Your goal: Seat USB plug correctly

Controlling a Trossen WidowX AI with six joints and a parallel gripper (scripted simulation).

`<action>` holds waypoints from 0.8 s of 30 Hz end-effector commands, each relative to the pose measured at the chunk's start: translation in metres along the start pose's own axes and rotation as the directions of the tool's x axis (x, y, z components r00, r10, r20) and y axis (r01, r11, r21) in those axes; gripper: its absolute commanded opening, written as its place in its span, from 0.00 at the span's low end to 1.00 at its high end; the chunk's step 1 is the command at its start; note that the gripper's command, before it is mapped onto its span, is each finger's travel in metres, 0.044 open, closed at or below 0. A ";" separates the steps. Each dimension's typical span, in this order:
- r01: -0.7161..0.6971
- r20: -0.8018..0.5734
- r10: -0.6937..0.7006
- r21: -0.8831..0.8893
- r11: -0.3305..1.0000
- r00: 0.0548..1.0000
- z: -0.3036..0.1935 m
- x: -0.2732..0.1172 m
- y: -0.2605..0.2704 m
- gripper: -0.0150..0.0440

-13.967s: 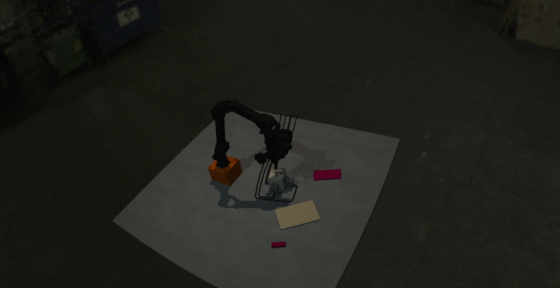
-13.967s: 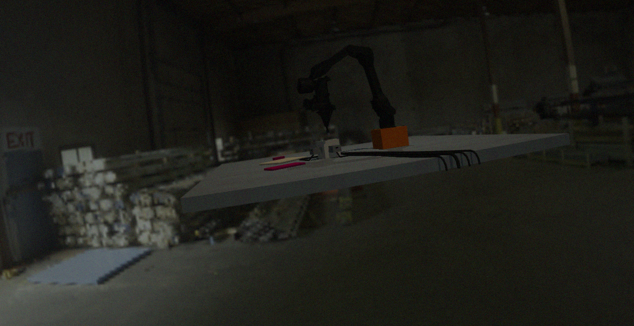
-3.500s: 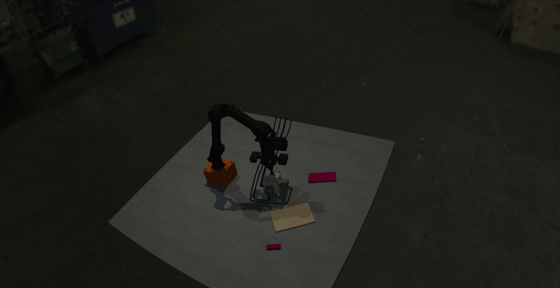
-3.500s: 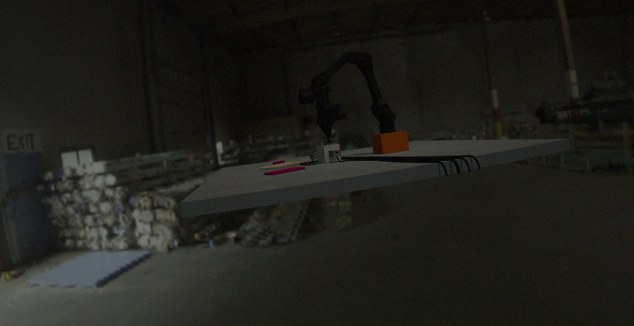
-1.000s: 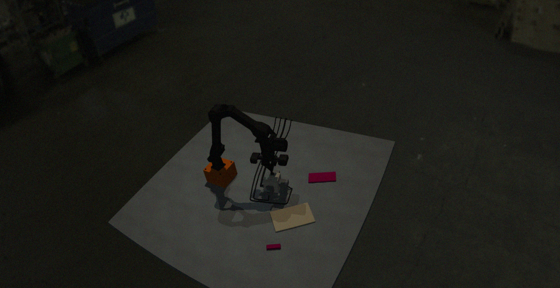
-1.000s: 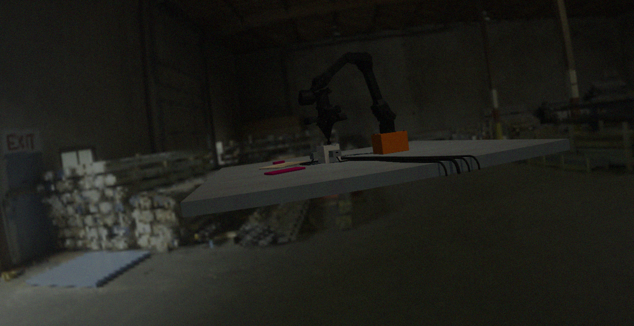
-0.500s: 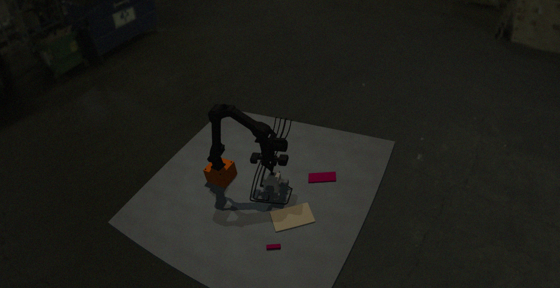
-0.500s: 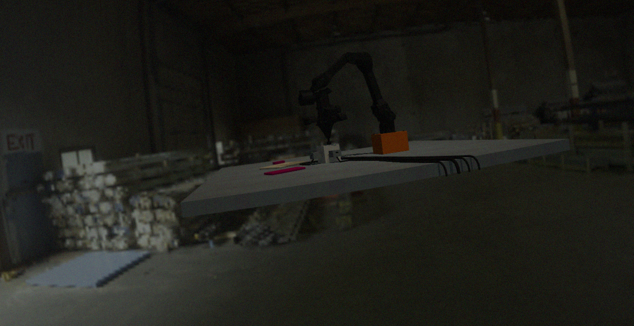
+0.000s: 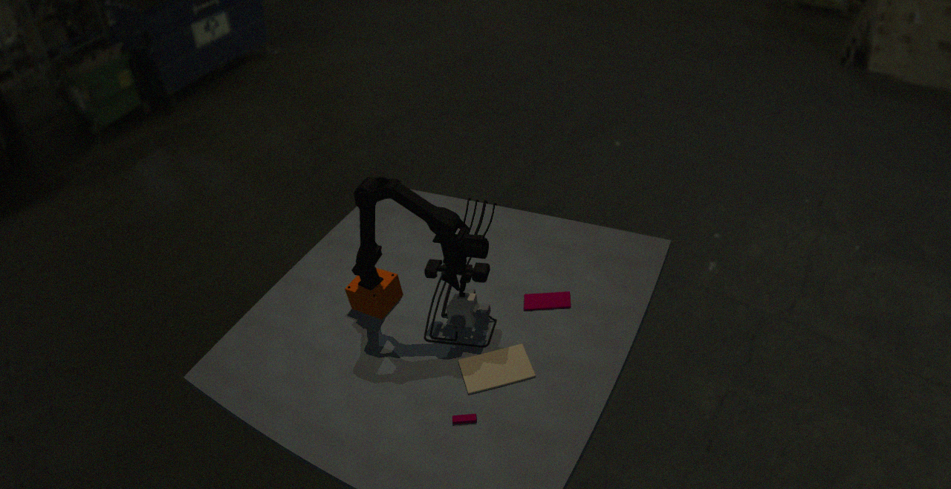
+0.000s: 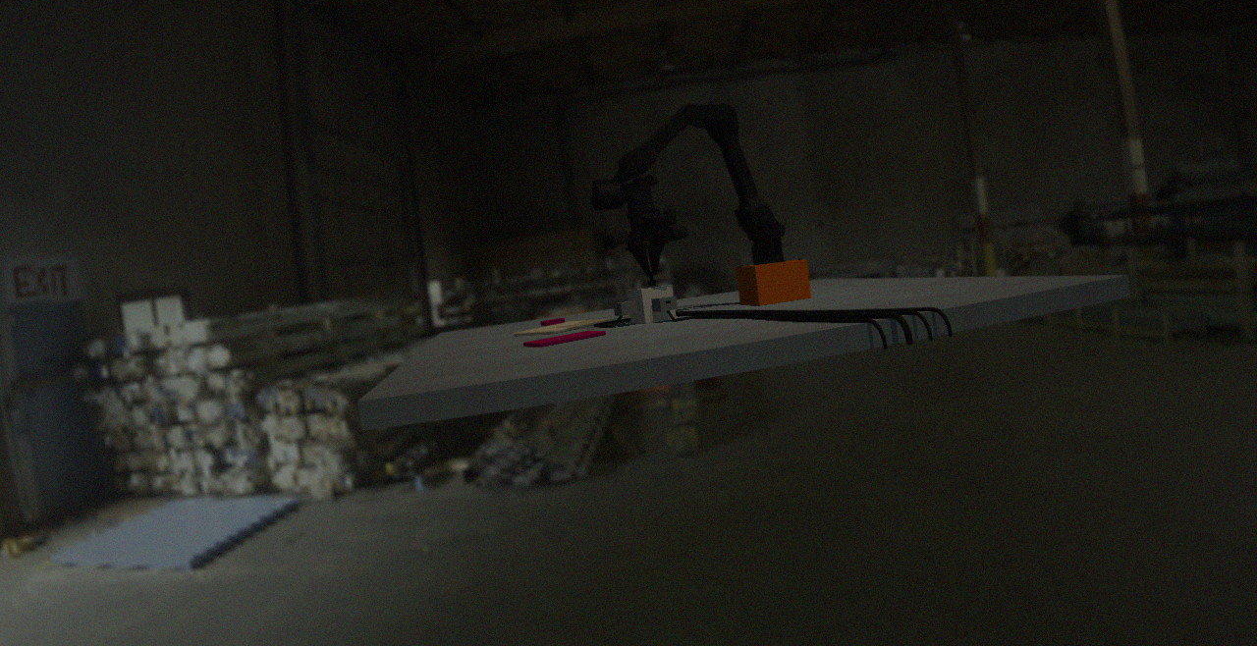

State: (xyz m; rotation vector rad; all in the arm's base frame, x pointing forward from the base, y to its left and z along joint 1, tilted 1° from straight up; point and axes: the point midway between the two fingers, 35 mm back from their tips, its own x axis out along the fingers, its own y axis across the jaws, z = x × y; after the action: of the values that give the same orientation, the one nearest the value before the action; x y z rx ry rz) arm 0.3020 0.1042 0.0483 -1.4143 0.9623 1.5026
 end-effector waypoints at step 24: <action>0.002 0.000 -0.002 0.000 1.000 1.000 0.001 -0.008 0.000 0.42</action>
State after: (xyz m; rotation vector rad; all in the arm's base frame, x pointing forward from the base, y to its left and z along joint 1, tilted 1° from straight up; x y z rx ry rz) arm 0.3024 0.1043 0.0530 -1.4153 0.9599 1.5008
